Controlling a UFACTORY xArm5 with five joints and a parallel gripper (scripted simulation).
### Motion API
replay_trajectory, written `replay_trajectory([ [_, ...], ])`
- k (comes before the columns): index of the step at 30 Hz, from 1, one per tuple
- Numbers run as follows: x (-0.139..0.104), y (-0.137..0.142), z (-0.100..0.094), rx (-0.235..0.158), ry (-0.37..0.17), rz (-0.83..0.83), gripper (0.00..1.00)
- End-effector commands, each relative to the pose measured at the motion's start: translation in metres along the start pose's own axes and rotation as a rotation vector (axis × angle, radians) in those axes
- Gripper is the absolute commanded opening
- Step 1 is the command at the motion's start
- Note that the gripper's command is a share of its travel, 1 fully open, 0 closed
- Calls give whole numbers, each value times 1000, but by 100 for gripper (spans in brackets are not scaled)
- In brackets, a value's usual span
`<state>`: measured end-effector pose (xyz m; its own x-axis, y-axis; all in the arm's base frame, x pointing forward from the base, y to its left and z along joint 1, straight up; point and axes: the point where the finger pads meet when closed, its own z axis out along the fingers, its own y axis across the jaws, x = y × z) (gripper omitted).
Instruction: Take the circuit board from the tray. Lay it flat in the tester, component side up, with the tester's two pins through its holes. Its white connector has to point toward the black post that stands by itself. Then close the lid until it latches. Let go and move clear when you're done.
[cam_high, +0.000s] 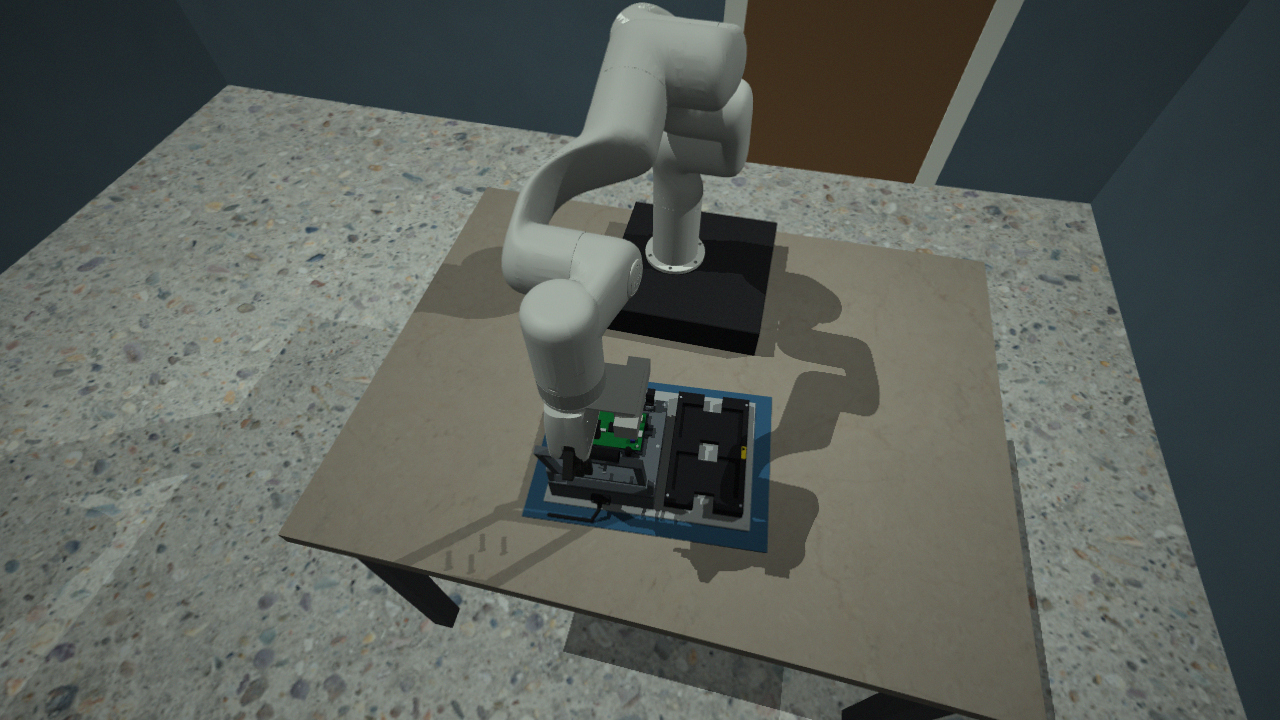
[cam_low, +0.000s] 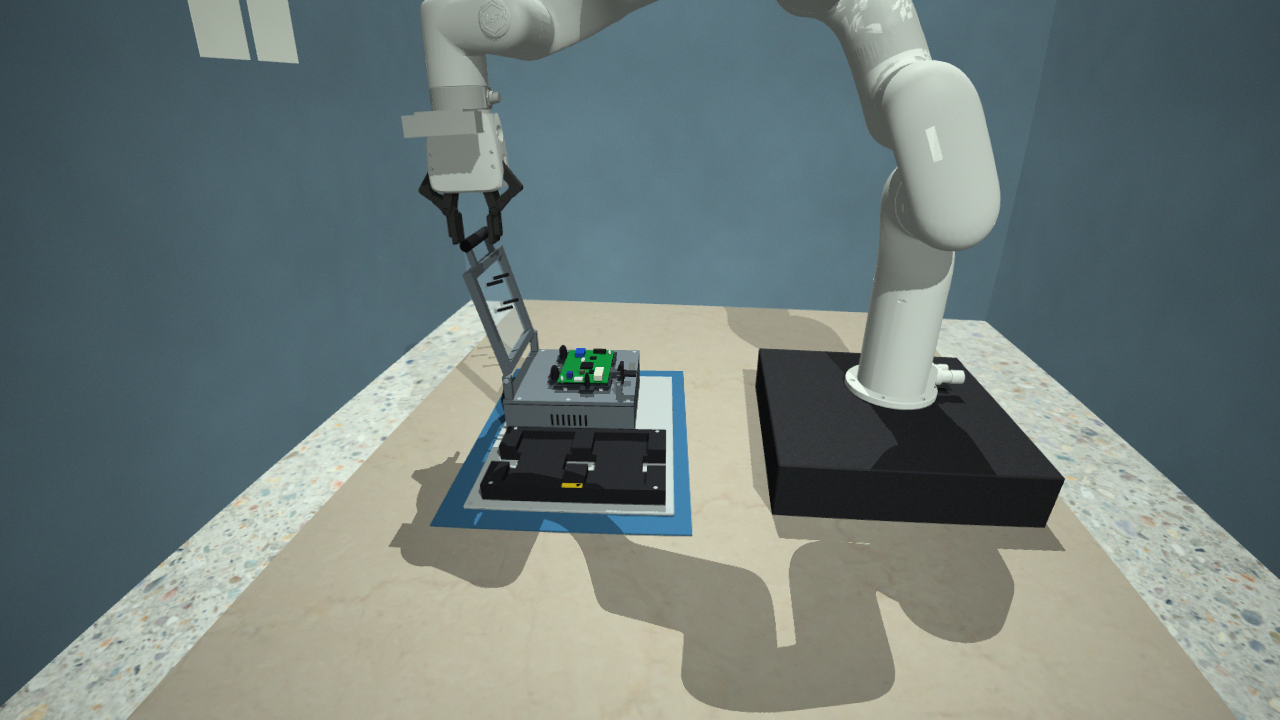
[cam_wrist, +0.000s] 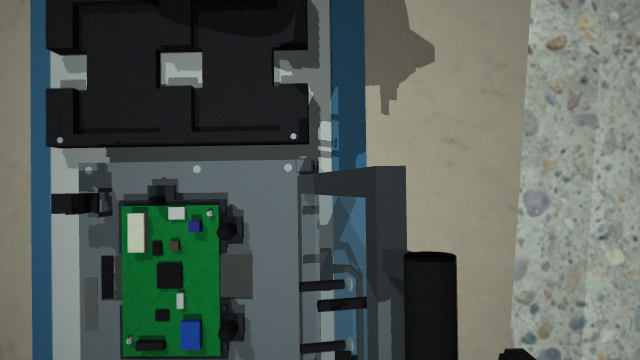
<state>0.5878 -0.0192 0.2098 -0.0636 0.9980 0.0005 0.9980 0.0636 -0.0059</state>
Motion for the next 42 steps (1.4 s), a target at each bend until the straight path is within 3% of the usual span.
replay_trajectory([
  [1,0,1,3,-5,0,0,52],
  [20,0,1,5,-5,0,0,52],
  [21,0,1,5,-5,0,0,0],
  [42,0,1,5,-5,0,0,0],
])
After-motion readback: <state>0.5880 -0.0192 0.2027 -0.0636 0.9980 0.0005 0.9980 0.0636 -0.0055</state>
